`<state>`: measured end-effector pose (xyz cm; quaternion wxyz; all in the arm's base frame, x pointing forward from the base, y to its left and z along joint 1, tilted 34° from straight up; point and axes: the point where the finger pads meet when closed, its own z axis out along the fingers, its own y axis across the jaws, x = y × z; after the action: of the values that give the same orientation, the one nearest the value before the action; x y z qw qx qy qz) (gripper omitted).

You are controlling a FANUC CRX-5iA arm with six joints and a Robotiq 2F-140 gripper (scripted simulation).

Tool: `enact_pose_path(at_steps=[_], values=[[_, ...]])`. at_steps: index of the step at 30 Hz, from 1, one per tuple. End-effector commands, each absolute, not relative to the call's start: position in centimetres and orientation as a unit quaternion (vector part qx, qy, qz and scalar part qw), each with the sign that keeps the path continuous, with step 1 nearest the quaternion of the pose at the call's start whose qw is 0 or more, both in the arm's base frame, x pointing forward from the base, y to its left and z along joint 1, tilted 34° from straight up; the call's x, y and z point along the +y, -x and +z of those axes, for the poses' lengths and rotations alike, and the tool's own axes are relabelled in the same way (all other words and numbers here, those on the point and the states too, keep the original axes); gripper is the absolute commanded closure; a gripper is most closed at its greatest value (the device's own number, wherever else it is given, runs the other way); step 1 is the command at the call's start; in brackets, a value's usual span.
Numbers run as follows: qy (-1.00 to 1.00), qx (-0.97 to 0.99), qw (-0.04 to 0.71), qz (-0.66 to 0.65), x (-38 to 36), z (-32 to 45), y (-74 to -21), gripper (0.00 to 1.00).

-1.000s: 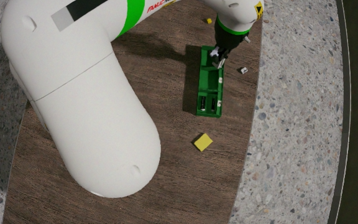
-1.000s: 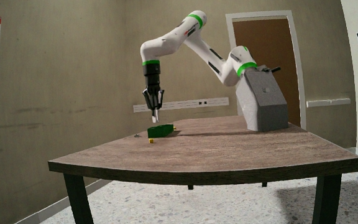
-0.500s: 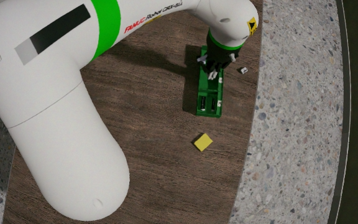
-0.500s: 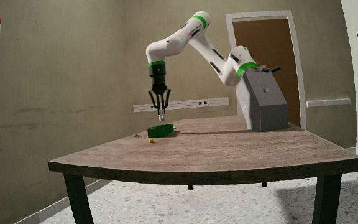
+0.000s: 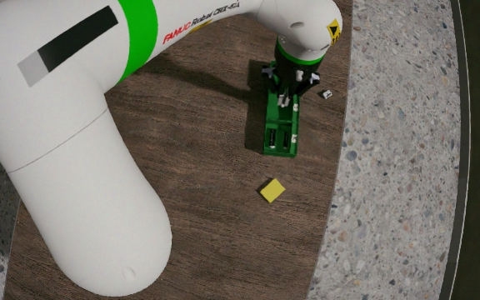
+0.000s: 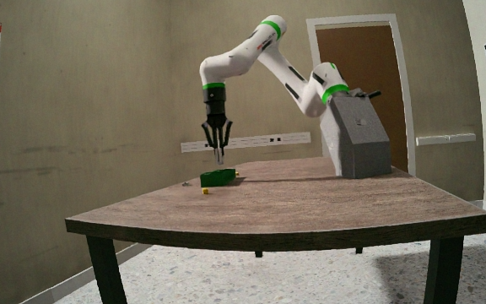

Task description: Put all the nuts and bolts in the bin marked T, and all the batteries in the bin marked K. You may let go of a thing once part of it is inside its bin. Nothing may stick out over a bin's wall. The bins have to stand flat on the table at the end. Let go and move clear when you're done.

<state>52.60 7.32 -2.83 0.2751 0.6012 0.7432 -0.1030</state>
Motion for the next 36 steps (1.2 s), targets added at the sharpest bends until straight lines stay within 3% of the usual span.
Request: enact_pose_path(at_steps=[1, 36], values=[[-0.602, 0.741, 0.278, -0.102, 7.3, -2.8, -52.6, 0.85], [-0.602, 0.741, 0.278, -0.102, 5.1, -6.6, -53.9, 0.85]])
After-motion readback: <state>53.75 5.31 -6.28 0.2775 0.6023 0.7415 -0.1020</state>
